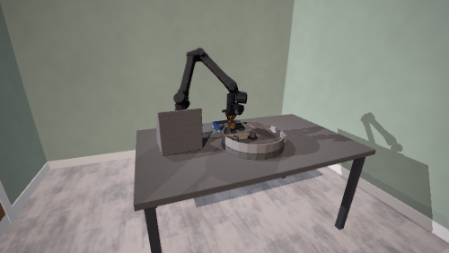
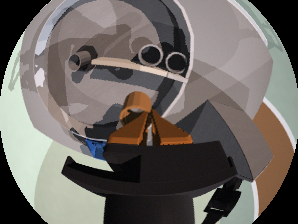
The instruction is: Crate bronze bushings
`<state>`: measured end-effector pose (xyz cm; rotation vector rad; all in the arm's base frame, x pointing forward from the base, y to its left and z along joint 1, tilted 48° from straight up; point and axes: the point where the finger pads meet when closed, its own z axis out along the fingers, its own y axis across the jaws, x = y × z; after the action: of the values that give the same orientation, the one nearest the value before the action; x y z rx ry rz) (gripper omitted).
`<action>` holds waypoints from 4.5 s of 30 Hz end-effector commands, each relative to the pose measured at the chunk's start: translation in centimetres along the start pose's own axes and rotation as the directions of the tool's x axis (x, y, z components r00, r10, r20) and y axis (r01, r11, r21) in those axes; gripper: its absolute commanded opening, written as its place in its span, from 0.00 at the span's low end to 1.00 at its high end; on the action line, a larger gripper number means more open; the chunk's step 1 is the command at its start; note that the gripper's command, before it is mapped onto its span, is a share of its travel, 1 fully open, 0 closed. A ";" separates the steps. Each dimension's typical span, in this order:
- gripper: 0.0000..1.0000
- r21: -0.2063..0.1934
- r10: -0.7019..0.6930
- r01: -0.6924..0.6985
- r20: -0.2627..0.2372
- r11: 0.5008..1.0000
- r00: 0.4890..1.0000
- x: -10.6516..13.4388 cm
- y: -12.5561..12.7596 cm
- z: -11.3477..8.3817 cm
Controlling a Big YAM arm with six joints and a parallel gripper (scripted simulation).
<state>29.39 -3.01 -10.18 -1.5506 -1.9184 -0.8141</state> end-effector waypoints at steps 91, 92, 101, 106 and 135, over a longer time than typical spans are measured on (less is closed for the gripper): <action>0.00 -0.033 0.032 -0.032 0.006 0.999 0.999 28.4 21.4 -1.2; 0.00 -0.026 0.025 -0.025 0.005 0.999 1.000 28.4 21.2 -0.5; 0.00 -0.001 0.048 -0.048 0.006 0.999 0.999 27.7 20.3 3.1; 0.00 -0.001 0.048 -0.048 0.005 0.999 0.999 27.7 20.3 6.1; 0.00 -0.049 0.049 -0.049 0.003 0.998 0.999 27.6 21.9 5.7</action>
<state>43.48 23.98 7.57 -1.5858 -1.8792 -0.7965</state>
